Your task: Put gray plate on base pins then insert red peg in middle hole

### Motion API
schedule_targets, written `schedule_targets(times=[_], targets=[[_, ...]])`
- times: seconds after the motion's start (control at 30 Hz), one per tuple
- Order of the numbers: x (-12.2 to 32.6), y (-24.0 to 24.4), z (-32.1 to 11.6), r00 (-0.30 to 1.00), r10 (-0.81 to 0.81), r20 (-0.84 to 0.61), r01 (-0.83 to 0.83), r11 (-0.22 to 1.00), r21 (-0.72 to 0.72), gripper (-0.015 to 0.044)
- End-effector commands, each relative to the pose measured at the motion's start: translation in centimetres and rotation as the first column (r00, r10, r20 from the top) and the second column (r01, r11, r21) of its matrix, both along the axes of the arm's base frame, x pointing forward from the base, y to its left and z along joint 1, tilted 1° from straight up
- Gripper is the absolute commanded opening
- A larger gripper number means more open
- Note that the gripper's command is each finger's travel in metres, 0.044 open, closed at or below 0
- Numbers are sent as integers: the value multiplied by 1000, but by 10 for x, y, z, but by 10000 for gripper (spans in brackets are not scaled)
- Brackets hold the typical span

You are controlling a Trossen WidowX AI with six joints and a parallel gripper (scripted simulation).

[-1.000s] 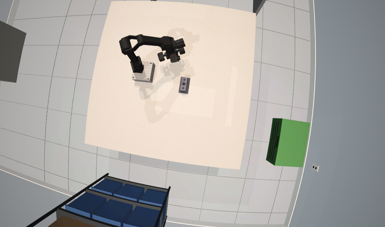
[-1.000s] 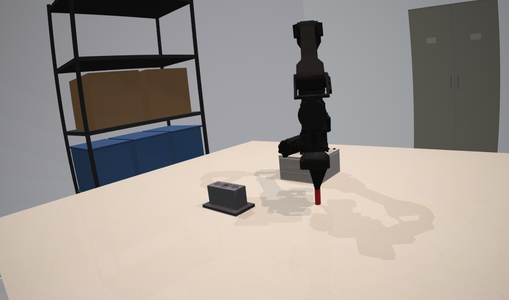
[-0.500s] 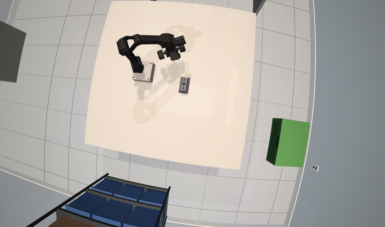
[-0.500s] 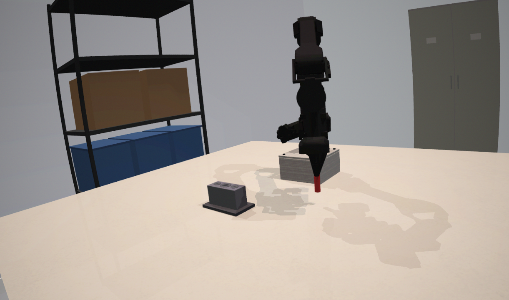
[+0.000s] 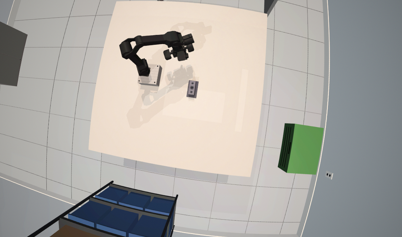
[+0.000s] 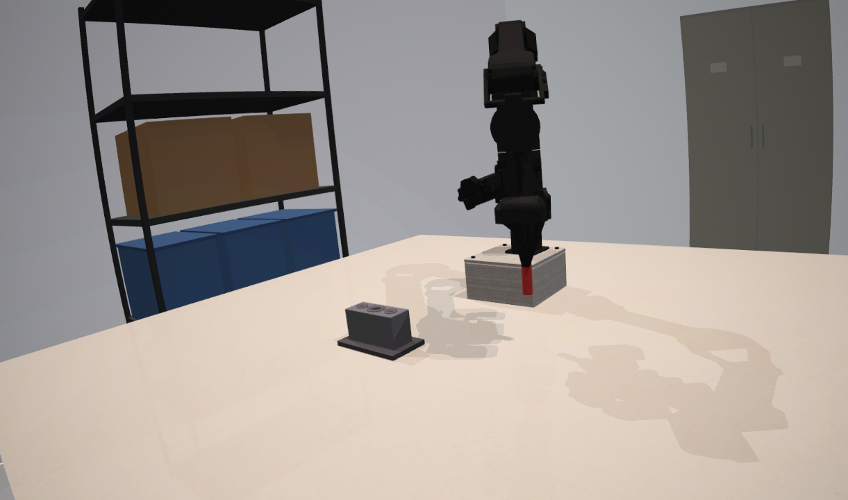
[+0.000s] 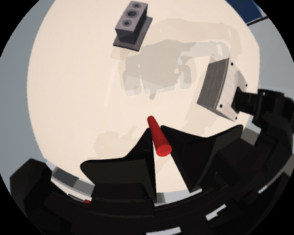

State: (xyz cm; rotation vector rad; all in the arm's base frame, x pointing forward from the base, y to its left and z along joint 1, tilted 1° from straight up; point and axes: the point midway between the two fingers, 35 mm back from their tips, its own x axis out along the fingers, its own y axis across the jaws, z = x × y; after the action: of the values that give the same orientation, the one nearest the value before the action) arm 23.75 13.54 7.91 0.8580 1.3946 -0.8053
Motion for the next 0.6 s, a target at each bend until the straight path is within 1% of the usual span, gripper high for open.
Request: schedule_targets(times=[0.0,0.57], targets=[[4,-4,-2,1000,1,-5,-1,1000,-4,0],[39,-36,1,1000,-13,3,13,1000,-4,0]])
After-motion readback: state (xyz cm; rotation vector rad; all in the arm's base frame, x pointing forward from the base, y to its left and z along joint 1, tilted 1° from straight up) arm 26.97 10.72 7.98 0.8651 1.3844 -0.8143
